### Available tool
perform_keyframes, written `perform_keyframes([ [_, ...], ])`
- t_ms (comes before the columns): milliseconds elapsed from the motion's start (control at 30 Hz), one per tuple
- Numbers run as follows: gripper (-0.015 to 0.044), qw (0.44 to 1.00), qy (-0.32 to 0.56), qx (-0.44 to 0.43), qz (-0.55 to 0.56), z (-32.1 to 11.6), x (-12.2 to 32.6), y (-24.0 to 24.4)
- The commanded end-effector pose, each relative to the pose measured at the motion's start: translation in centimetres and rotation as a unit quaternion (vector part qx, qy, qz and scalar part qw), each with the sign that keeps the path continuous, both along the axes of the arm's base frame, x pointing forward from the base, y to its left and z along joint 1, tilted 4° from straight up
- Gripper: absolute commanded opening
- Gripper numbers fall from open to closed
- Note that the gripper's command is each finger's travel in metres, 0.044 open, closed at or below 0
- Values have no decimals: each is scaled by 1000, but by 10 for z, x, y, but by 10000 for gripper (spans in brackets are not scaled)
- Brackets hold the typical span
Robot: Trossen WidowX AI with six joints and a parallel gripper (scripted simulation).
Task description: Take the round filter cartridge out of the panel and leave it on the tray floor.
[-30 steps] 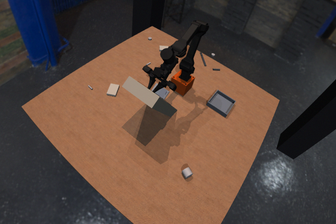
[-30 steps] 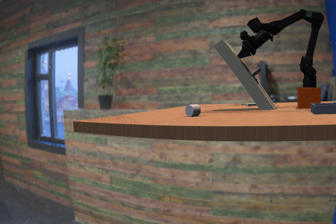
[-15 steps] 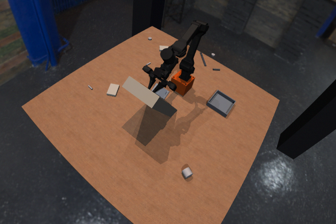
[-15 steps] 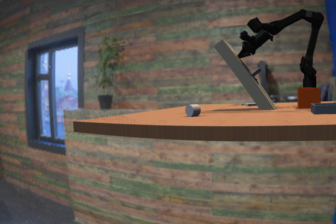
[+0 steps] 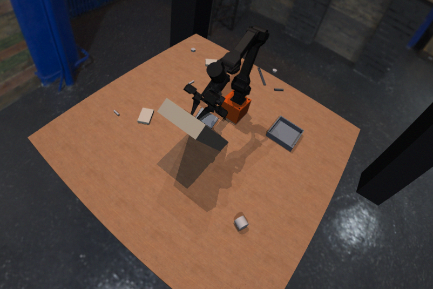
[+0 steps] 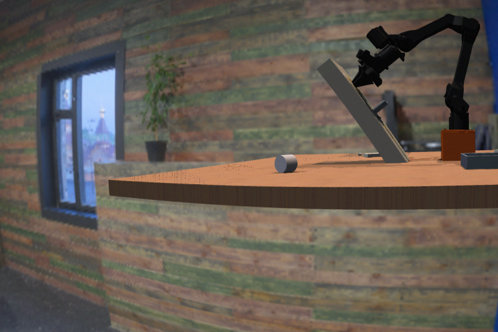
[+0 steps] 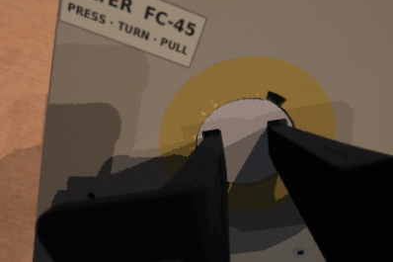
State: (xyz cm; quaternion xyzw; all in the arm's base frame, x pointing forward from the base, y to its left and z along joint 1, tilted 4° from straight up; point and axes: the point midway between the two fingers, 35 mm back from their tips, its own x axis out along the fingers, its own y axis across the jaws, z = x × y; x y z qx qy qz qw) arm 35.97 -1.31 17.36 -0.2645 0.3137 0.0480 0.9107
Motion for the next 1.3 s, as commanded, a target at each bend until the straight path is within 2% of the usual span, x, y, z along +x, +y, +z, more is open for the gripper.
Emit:
perform_keyframes([
  [0, 0, 997, 5, -66, 48, -1, 3, -1],
  [433, 0, 953, 23, -243, 180, -2, 3, -1],
  [933, 0, 846, 41, -427, 317, -2, 4, -1],
  [1267, 0, 865, 39, -401, 298, 15, -15, 2],
])
